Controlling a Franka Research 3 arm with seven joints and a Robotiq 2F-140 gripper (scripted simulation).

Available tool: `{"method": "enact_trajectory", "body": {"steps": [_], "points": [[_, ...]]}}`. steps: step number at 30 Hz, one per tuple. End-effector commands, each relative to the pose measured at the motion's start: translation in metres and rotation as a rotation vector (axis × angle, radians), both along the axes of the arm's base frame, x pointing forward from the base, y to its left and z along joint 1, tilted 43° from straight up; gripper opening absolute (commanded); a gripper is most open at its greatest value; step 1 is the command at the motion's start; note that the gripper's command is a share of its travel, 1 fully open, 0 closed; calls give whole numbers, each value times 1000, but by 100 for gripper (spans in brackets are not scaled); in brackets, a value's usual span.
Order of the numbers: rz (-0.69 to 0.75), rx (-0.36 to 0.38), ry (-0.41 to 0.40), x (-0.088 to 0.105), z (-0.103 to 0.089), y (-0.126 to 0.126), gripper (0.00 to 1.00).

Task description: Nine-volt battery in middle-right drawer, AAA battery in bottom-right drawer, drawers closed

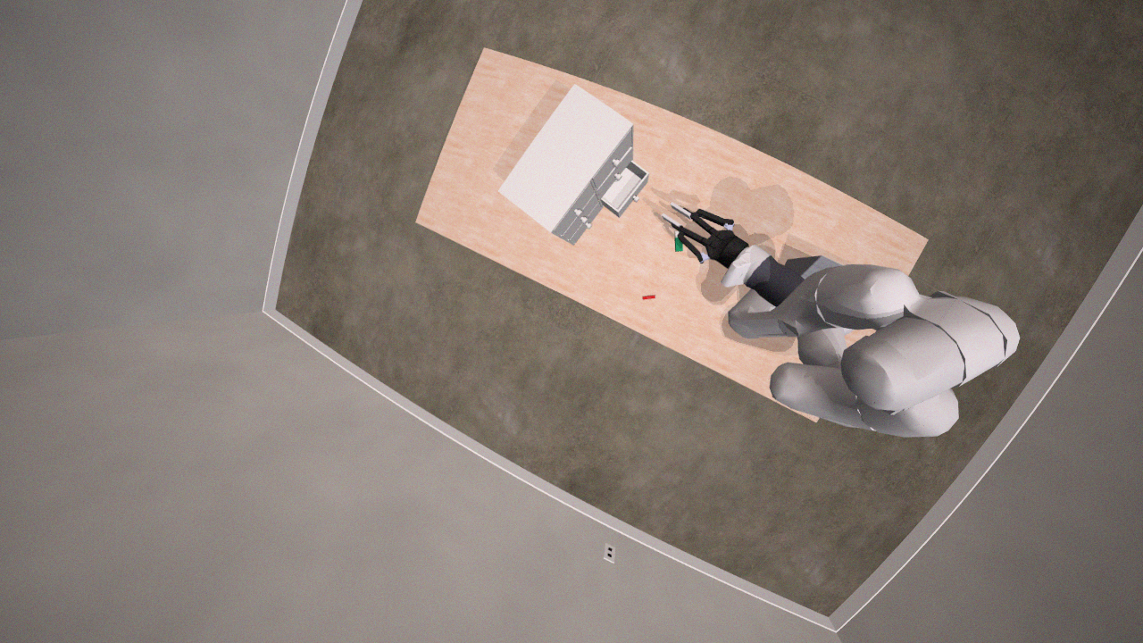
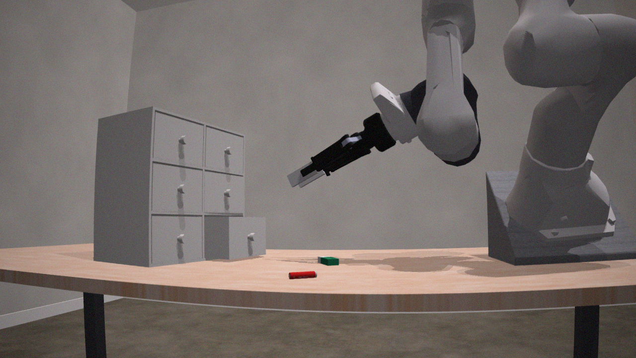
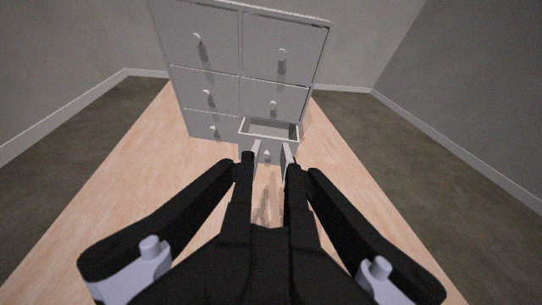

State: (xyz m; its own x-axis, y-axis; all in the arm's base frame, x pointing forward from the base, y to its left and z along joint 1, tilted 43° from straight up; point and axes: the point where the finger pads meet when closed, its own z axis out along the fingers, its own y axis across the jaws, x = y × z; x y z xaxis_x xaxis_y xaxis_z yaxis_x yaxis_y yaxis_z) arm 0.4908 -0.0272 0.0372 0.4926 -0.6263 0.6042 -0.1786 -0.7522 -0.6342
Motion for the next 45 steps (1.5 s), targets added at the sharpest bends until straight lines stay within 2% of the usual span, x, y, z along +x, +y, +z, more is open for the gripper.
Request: {"method": "enact_trajectory", "body": {"steps": [1,11,14,27,30,45], "points": [[48,49,70,-7,-4,9,20],[163,82,201,-20,10,1,20],[175,85,215,-22,11,0,20],[366,138,435,-44,33,-15,20],[366,138,435,-44,33,-15,20],[612,206,717,-73,62,-33,20]]}}
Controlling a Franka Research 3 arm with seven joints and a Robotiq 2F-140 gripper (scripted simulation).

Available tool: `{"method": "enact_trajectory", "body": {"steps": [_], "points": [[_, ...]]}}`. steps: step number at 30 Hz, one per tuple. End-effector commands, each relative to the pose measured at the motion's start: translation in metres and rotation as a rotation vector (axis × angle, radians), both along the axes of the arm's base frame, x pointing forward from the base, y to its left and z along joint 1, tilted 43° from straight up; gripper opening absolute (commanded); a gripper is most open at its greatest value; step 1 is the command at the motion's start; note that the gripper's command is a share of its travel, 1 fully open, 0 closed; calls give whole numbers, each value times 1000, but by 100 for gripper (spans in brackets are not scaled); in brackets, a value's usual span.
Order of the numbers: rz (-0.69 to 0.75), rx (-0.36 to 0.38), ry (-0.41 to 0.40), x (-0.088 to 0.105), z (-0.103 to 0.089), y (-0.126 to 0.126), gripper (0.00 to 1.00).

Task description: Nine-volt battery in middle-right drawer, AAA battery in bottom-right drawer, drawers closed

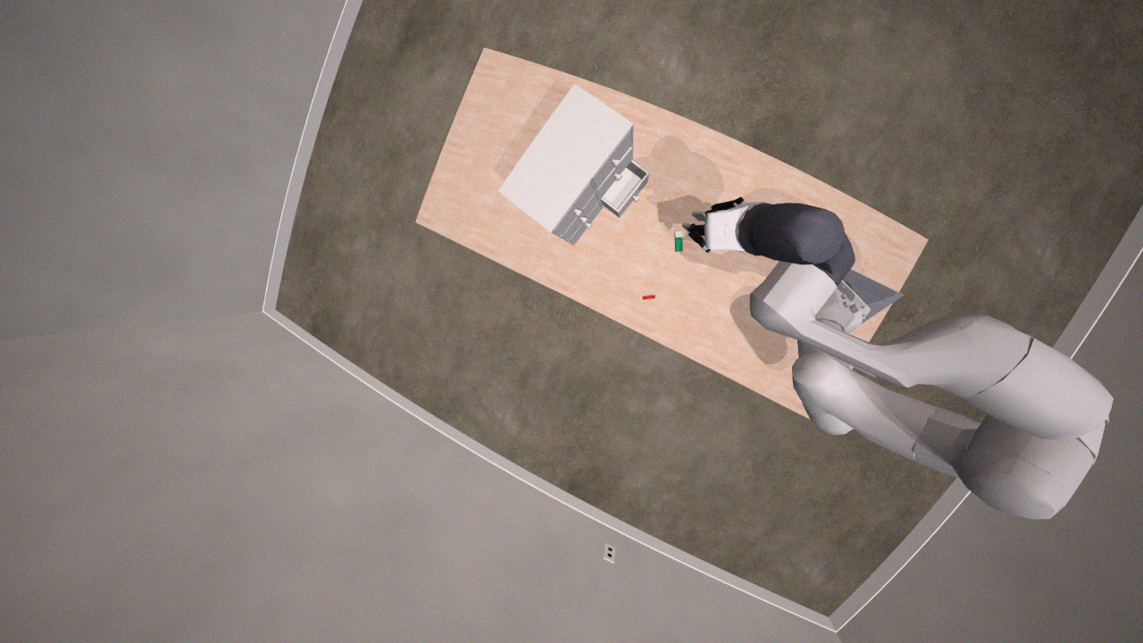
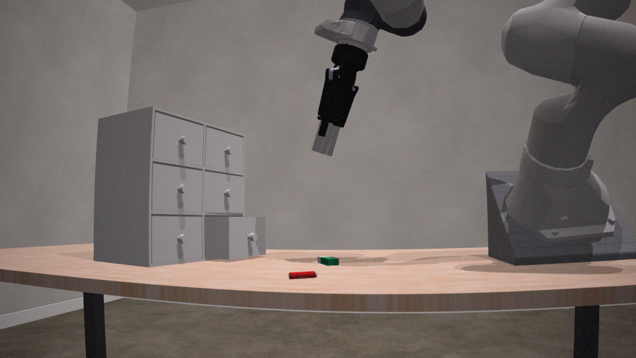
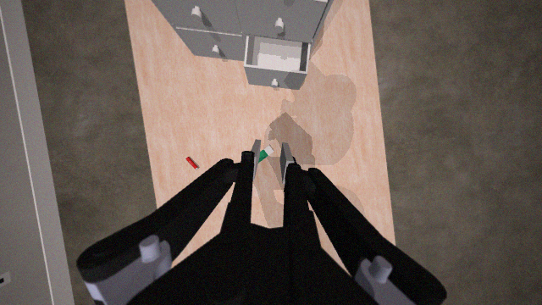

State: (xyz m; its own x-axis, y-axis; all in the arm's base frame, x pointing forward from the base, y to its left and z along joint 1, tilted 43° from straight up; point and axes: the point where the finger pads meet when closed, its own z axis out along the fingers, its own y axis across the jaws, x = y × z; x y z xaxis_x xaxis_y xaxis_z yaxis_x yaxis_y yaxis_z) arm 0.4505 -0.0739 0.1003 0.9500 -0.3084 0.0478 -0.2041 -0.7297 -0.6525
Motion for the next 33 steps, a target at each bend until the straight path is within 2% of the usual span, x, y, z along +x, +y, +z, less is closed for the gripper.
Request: {"method": "enact_trajectory", "body": {"steps": [1,14,33], "points": [[114,34,103,-32,-1,13,20],[214,64,215,-44,10,6,20],[225,67,228,-45,12,5,20]]}}
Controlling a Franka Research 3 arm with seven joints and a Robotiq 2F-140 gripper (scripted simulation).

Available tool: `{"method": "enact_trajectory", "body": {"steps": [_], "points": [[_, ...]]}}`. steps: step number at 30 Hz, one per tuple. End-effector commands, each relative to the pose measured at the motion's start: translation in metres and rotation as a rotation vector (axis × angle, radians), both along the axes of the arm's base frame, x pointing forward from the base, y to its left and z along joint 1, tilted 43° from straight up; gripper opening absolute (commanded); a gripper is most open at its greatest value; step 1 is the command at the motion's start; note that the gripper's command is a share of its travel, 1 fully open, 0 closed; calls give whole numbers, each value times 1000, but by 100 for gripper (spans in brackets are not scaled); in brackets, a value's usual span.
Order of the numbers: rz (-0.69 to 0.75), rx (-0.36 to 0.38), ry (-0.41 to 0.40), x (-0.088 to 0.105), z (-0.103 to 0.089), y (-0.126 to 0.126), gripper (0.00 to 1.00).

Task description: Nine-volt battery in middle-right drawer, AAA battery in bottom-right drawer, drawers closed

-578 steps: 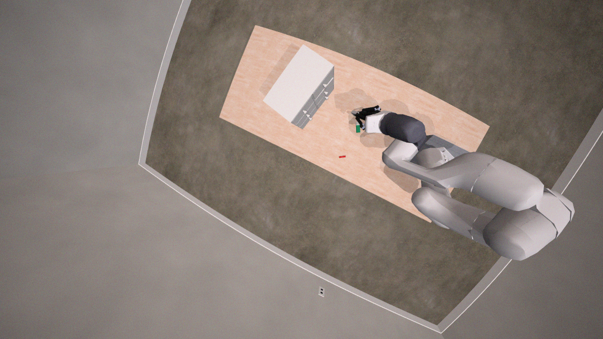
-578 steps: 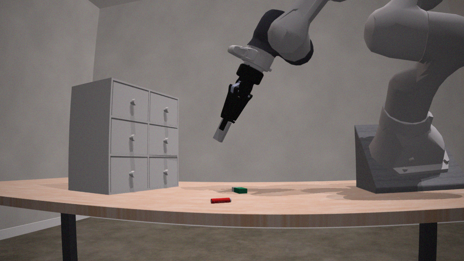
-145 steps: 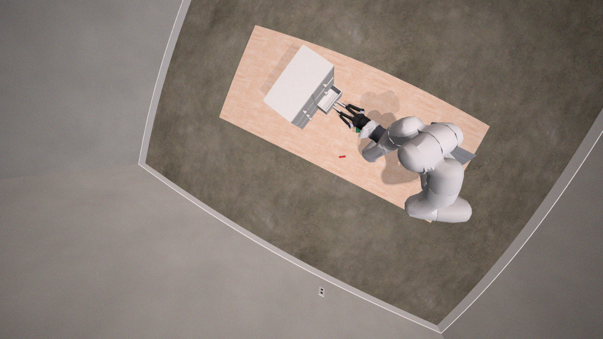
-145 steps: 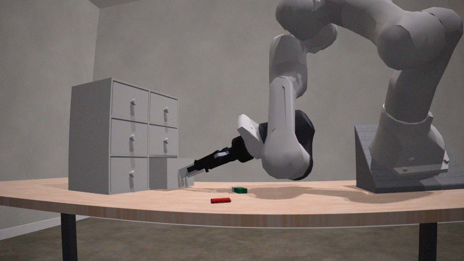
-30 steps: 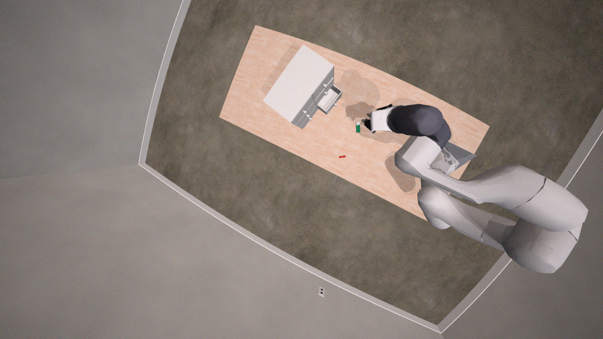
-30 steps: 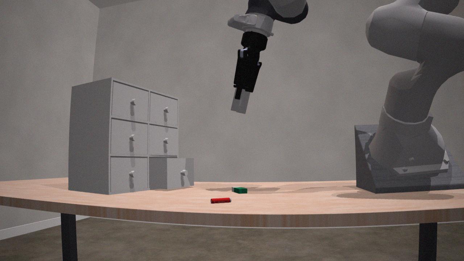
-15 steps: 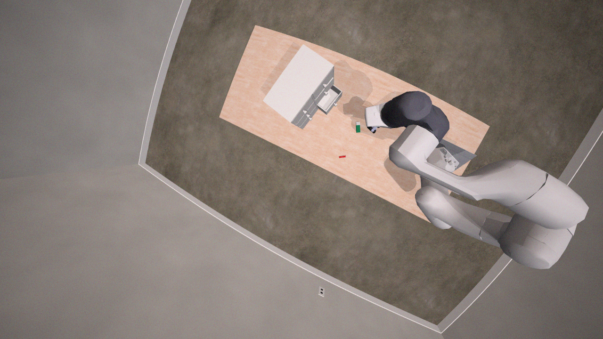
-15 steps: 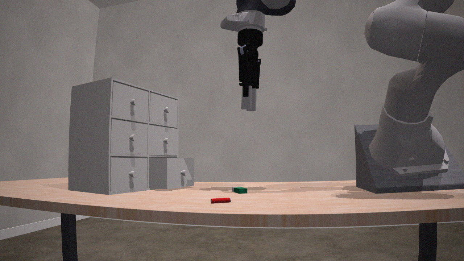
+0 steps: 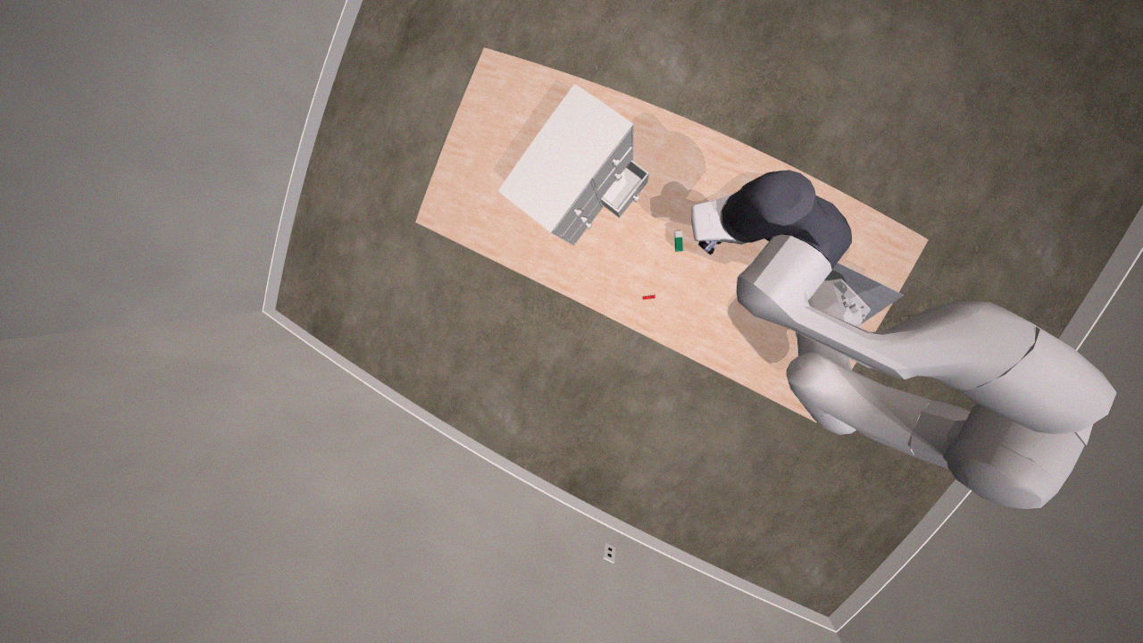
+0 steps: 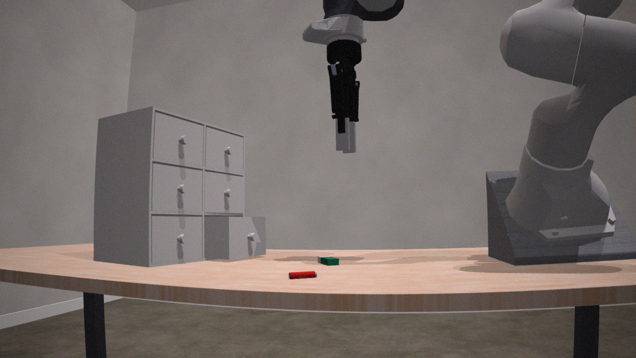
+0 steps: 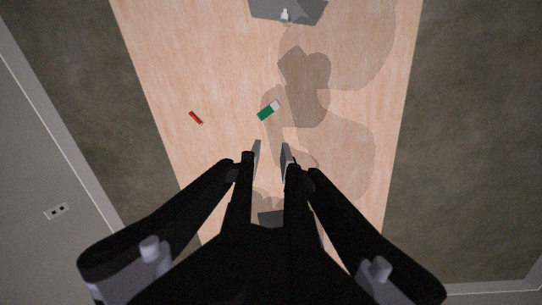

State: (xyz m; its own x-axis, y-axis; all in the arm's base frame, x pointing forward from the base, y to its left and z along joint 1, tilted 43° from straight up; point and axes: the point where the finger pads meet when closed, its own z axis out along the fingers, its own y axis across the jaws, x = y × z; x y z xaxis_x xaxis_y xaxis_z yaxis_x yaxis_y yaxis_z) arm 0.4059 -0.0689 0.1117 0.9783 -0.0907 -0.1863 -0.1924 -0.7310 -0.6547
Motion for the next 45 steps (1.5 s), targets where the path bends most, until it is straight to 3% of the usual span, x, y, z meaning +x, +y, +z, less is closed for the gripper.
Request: {"method": "enact_trajectory", "body": {"steps": [1,14,20,25,30,31,33,34,37,38,40,41,42,44,45], "points": [[6,3,0,-1,0,0,20],[0,2,4,-1,0,1,20],[-51,2,53,3,5,10,20],[-251,-1,253,13,22,49,20],[-310,-3,313,16,27,60,20],[-371,-7,375,19,31,72,20],[-374,-7,378,19,31,72,20],[-434,-12,440,21,35,85,20],[-444,-12,449,21,35,85,20],[-514,-18,521,24,38,99,20],[-517,-18,524,24,38,99,20],[-579,-25,588,26,42,113,20],[-594,-25,602,26,42,113,20],[-594,-25,602,26,42,113,20],[-663,-34,673,27,44,127,20]]}}
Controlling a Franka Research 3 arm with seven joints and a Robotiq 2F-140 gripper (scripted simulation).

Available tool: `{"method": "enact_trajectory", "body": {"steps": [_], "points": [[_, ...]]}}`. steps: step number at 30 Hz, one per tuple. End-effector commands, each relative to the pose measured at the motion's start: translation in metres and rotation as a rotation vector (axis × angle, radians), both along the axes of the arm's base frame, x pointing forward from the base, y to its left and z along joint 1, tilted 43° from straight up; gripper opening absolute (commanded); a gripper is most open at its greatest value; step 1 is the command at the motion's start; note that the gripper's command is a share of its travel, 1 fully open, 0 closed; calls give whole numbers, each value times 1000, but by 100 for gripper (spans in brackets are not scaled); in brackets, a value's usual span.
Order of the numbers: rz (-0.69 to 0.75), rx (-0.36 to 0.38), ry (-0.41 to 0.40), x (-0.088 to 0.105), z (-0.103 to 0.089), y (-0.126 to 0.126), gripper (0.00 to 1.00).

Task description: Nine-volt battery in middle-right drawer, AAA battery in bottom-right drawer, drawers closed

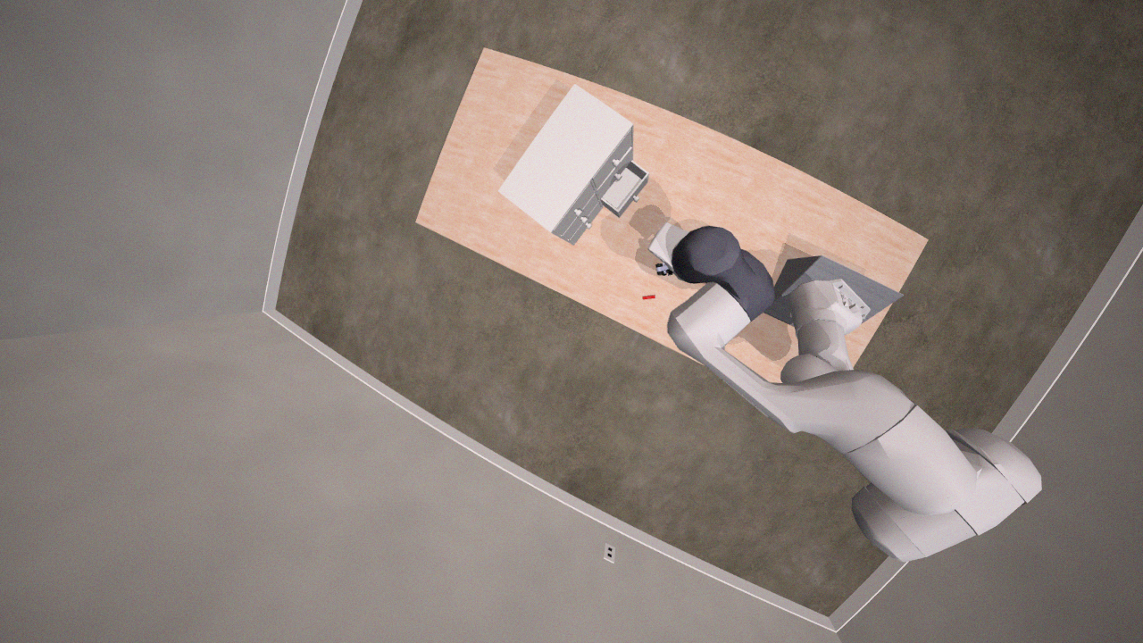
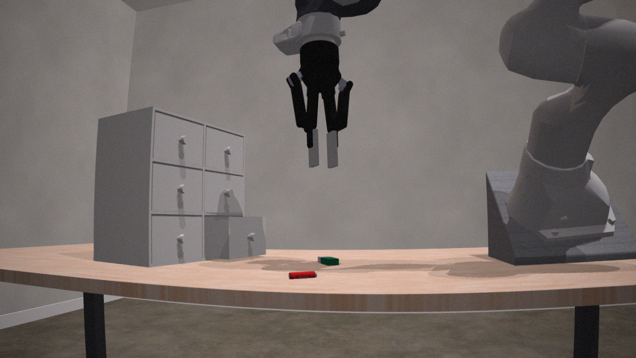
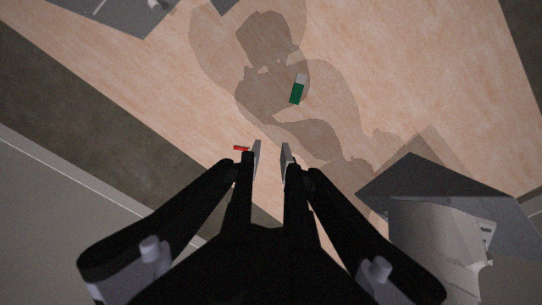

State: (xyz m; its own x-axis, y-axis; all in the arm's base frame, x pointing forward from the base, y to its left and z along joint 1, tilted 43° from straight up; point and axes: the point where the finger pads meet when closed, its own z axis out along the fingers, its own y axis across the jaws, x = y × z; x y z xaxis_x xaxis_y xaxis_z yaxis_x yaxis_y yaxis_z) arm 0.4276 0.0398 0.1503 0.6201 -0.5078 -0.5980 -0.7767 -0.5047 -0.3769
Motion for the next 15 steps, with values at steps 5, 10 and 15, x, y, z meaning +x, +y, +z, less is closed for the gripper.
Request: {"method": "enact_trajectory", "body": {"steps": [5,10,15], "points": [[-272,-17,258,7,7,33,20],[-354,-29,342,8,9,47,20],[-497,-55,485,9,9,74,20]]}}
